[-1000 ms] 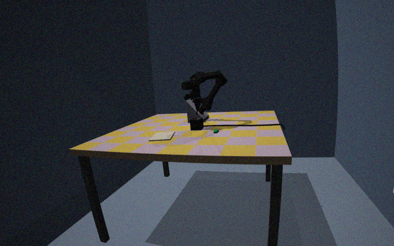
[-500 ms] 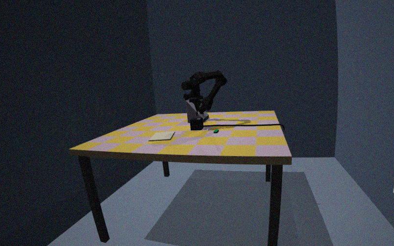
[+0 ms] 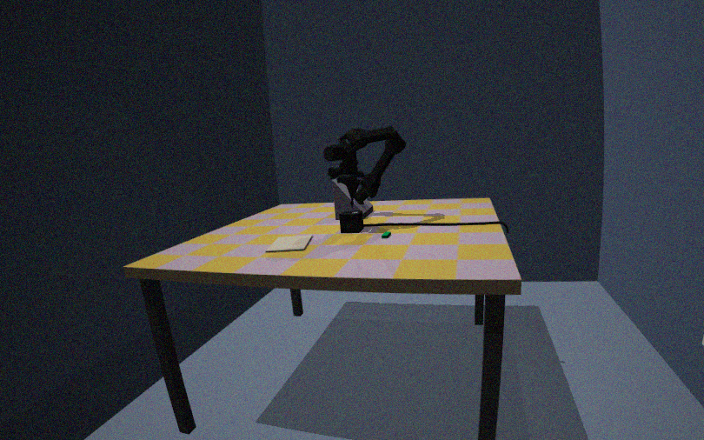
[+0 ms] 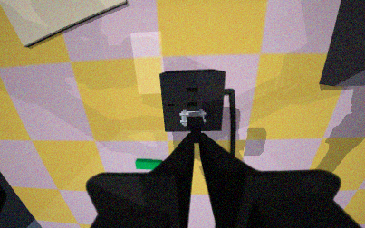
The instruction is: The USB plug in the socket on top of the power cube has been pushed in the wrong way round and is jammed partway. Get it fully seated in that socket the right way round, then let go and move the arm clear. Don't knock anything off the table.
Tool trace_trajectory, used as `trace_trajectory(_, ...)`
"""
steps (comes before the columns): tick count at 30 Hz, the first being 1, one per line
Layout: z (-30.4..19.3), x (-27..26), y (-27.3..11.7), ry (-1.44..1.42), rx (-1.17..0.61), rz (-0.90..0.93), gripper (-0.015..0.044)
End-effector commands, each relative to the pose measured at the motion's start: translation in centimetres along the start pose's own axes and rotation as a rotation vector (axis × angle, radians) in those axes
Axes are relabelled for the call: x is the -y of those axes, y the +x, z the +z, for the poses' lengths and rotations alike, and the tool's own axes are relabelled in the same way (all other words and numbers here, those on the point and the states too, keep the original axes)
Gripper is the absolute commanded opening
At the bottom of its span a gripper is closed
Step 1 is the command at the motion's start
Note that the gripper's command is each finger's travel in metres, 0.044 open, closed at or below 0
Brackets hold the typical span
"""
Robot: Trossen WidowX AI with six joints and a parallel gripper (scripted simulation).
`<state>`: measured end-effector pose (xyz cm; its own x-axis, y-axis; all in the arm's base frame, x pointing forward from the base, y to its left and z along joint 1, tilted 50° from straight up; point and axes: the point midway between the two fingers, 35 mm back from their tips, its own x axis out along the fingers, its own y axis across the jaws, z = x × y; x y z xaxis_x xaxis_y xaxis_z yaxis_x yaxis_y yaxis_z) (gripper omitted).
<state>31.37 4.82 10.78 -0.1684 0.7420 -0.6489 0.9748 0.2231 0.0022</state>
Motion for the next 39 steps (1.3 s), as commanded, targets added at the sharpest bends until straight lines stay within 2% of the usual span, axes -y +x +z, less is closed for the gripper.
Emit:
trace_trajectory(1, -0.03, 0.0, 0.04, 0.0, -0.003, 0.0, 0.0)
trace_trajectory(39, -0.28, -0.02, 0.48, 0.001, -0.031, 0.001, 0.0)
